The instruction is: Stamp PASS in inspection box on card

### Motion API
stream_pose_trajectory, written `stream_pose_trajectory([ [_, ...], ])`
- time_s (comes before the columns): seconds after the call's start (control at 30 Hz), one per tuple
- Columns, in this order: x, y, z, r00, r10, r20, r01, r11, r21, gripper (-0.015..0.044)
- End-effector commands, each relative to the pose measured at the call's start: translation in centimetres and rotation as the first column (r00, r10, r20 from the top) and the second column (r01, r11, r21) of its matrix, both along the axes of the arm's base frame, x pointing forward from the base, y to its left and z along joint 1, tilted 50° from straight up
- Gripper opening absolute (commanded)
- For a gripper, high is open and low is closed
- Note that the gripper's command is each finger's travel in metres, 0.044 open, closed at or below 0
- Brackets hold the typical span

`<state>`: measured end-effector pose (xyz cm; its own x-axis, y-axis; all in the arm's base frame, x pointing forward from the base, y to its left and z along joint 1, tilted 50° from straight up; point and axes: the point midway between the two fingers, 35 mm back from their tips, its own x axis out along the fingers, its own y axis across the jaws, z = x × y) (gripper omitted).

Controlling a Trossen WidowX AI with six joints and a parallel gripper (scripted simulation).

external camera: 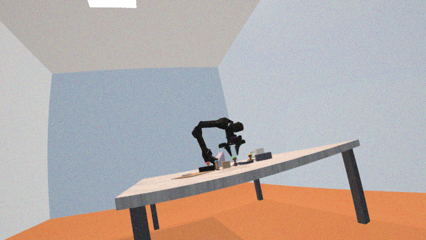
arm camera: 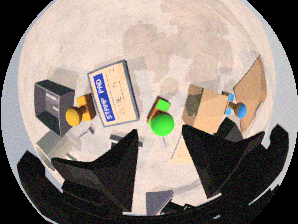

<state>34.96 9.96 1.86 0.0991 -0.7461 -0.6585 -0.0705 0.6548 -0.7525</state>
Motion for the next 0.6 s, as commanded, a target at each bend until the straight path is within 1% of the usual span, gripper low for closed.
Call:
stream_pose_trajectory([
  [0.0, 0.1, -0.7, -0.4, 1.000, 0.002, -0.005, -0.002, 1.000, -0.005, 0.0218],
  [0.57, 0.3, -2.9, -2.0, 1.000, 0.001, -0.004, -0.001, 1.000, -0.007, 0.0218],
])
